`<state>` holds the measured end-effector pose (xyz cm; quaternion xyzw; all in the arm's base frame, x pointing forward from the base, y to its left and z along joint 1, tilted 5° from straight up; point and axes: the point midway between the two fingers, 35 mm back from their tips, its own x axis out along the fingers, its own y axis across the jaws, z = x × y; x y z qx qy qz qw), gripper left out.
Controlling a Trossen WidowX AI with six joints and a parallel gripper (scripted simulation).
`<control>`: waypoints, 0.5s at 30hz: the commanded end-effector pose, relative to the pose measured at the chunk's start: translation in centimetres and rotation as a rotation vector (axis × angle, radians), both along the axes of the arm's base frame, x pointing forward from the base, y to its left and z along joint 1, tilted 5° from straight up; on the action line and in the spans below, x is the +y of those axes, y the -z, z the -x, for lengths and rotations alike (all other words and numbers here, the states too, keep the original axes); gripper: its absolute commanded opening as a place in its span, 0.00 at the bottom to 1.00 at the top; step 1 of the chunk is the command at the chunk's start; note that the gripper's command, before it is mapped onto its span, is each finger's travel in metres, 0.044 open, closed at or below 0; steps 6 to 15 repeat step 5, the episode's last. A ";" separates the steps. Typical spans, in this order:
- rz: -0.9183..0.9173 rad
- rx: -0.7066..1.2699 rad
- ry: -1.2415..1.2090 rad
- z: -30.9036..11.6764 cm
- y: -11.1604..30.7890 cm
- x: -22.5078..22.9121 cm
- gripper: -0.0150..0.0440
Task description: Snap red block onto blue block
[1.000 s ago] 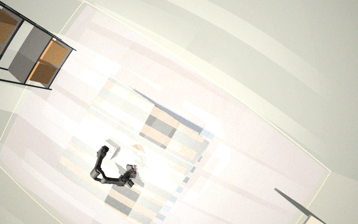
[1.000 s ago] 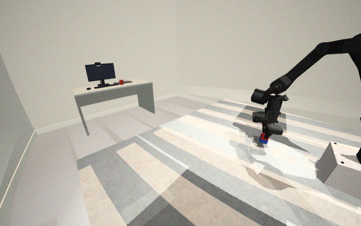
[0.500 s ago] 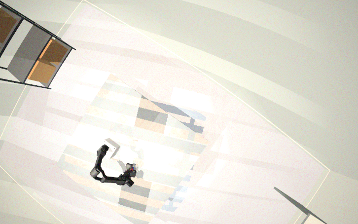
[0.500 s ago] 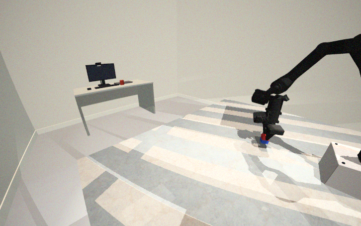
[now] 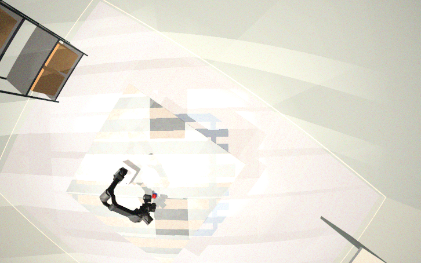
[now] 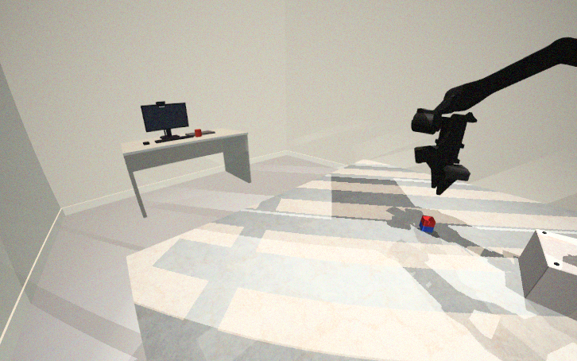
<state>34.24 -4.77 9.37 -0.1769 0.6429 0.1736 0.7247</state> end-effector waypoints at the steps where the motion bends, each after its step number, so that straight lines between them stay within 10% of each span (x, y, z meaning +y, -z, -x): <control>1: -0.005 0.010 -0.006 0.0 0.2 0.0 0.63; 15: -0.005 0.010 -0.006 0.0 0.2 0.0 0.63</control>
